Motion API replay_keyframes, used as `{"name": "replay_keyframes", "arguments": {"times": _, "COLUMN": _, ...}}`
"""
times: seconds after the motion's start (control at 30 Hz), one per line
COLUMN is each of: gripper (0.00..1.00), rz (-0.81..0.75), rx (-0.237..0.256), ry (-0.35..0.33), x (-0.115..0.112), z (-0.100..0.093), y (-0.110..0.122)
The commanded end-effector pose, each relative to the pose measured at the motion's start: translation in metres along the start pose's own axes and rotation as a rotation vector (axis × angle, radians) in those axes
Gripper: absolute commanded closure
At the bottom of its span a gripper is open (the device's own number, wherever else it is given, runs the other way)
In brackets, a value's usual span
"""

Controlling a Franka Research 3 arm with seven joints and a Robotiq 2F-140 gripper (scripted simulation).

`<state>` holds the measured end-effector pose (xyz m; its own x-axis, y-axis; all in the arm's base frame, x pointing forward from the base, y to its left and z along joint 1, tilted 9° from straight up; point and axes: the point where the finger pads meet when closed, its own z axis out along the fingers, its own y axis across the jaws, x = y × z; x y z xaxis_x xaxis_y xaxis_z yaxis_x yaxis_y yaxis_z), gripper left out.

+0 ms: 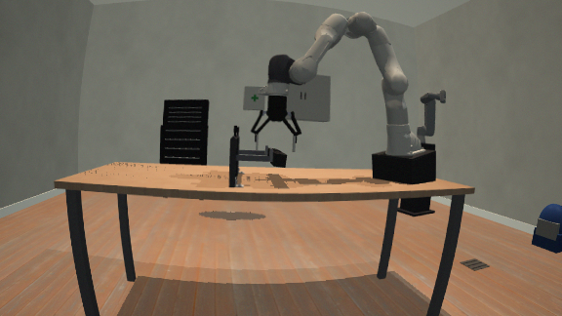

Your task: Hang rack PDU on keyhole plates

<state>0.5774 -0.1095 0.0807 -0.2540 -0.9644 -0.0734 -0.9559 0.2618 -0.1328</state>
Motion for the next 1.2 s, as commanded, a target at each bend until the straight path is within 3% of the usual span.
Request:
{"name": "replay_keyframes", "arguments": {"times": 0.0, "gripper": 0.00, "rz": 0.000, "rx": 0.006, "ry": 0.002, "x": 0.000, "z": -0.002, "y": -0.002}}
{"name": "replay_keyframes", "arguments": {"times": 0.6, "gripper": 0.00, "rz": 0.000, "rx": 0.006, "ry": 0.002, "x": 0.000, "z": -0.004, "y": -0.002}}
{"name": "replay_keyframes", "arguments": {"times": 1.03, "gripper": 0.00, "rz": 0.000, "rx": 0.006, "ry": 0.002, "x": 0.000, "z": -0.055, "y": -0.002}}
{"name": "replay_keyframes", "arguments": {"times": 1.17, "gripper": 0.00, "rz": 0.000, "rx": 0.006, "ry": 0.002, "x": 0.000, "z": -0.061, "y": -0.002}}
